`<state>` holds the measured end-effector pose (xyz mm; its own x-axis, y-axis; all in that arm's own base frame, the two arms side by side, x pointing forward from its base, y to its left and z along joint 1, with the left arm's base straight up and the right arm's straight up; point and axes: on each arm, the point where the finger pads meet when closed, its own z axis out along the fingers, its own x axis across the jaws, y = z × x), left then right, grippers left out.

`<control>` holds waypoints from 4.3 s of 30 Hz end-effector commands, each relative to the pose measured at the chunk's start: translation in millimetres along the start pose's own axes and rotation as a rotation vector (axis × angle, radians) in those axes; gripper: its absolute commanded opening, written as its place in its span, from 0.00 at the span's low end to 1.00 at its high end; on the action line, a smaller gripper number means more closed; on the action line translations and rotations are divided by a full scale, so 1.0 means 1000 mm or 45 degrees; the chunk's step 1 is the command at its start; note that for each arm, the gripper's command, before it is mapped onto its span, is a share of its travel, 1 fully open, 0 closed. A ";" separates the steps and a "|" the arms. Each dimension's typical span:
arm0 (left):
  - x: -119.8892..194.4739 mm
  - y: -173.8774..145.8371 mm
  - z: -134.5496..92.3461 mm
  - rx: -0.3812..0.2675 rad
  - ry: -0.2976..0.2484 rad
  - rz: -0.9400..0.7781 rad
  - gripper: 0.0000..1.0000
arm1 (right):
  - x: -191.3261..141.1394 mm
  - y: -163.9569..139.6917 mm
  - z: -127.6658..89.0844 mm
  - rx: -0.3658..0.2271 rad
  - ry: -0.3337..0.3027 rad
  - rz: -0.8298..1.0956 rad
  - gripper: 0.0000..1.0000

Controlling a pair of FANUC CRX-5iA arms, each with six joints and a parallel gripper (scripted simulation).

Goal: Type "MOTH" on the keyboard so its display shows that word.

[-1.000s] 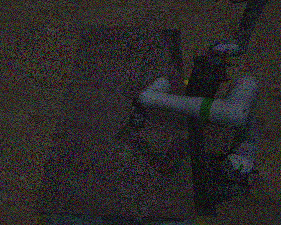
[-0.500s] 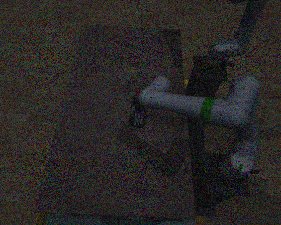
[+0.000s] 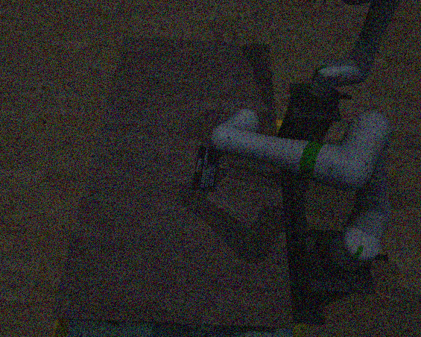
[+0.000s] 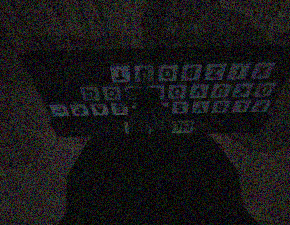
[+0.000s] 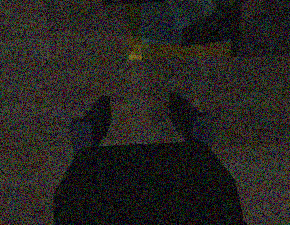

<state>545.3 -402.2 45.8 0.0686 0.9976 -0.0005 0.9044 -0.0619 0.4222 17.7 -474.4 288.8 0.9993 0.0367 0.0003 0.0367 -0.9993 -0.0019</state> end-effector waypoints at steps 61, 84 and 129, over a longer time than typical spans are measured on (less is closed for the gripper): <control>-0.023 -0.011 0.004 -0.002 0.000 -0.002 0.00 | 0.000 0.000 -0.001 -0.002 0.000 0.000 1.00; -0.023 -0.007 -0.005 -0.002 0.000 -0.002 0.00 | 0.000 0.000 -0.001 -0.002 0.000 0.000 1.00; -0.008 0.027 0.018 -0.003 0.000 -0.002 0.00 | 0.000 0.000 -0.001 -0.002 0.000 0.000 1.00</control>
<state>576.4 -411.9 39.7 0.0676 0.9977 0.0003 0.9044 -0.0614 0.4223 17.7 -474.4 288.8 0.9993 0.0367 0.0003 0.0367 -0.9993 -0.0019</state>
